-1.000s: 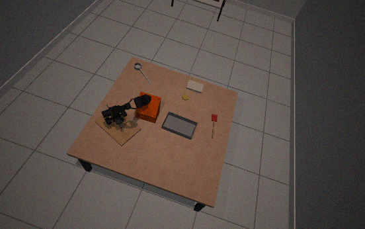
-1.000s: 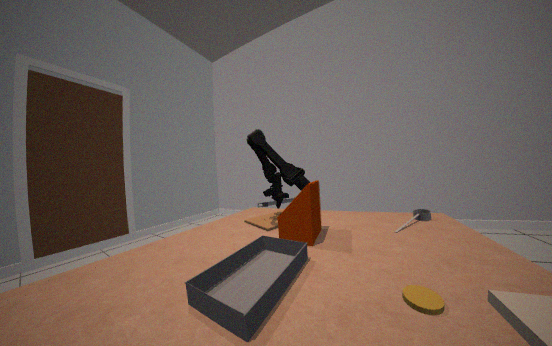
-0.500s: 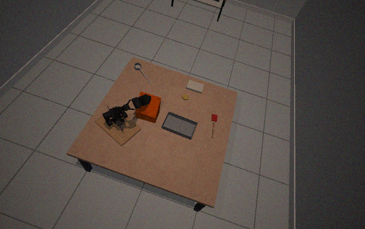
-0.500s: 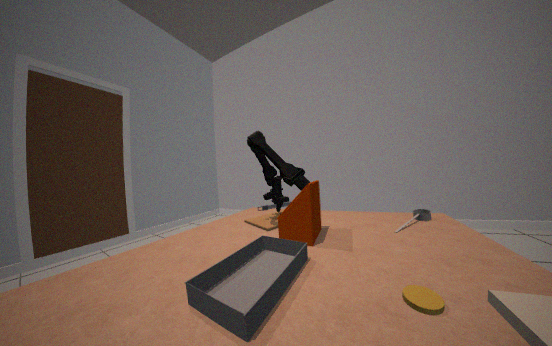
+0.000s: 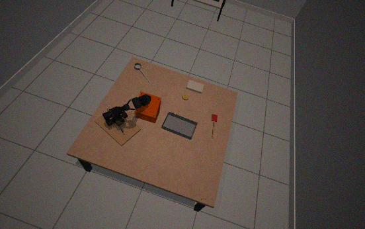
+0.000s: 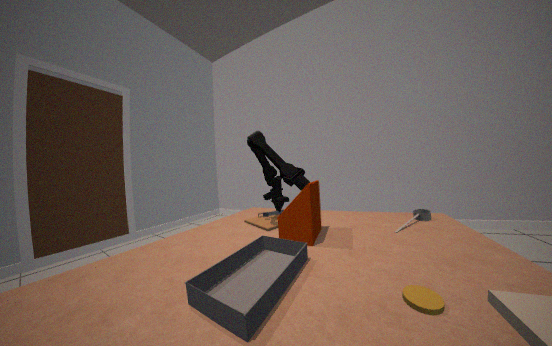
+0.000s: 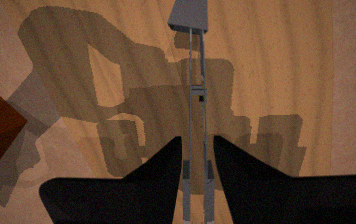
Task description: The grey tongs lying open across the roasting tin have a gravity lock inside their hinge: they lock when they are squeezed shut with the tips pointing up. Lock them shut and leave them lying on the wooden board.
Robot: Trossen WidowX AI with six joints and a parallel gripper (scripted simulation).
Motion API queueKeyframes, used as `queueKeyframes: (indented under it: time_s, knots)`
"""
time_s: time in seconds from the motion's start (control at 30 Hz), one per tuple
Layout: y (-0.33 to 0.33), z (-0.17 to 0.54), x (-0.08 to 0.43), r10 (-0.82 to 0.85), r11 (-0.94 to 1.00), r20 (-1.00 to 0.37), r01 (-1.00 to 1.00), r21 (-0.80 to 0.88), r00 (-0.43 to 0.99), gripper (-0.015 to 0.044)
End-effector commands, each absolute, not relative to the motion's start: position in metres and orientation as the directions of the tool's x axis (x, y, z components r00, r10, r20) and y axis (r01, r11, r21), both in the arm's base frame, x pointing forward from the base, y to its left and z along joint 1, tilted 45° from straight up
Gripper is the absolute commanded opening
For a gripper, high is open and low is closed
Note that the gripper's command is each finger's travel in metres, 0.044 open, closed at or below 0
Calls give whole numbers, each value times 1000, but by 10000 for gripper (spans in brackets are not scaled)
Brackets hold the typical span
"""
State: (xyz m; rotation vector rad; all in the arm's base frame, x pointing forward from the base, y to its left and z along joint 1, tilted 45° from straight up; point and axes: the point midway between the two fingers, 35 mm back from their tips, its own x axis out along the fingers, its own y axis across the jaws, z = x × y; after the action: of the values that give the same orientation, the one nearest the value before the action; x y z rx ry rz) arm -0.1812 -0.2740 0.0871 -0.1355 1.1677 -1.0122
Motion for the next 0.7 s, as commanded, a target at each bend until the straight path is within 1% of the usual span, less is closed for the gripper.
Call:
queueKeyframes:
  time_s: [0.0, 0.27, 0.3, 0.47, 0.53, 0.67]
  knots:
    - [-274, 87, -181, -717, 575, -696, 588, -569, 27, 217]
    - [-274, 87, -181, -717, 575, -696, 588, -569, 27, 428]
    - [-274, 87, -181, -717, 575, -696, 588, -569, 27, 440]
    - [-277, 97, -170, -713, 579, -701, 587, -566, 28, 440]
    - [-280, 110, -155, -708, 584, -706, 585, -562, 28, 440]
    - [-278, 146, -107, -703, 587, -710, 585, -559, 27, 440]
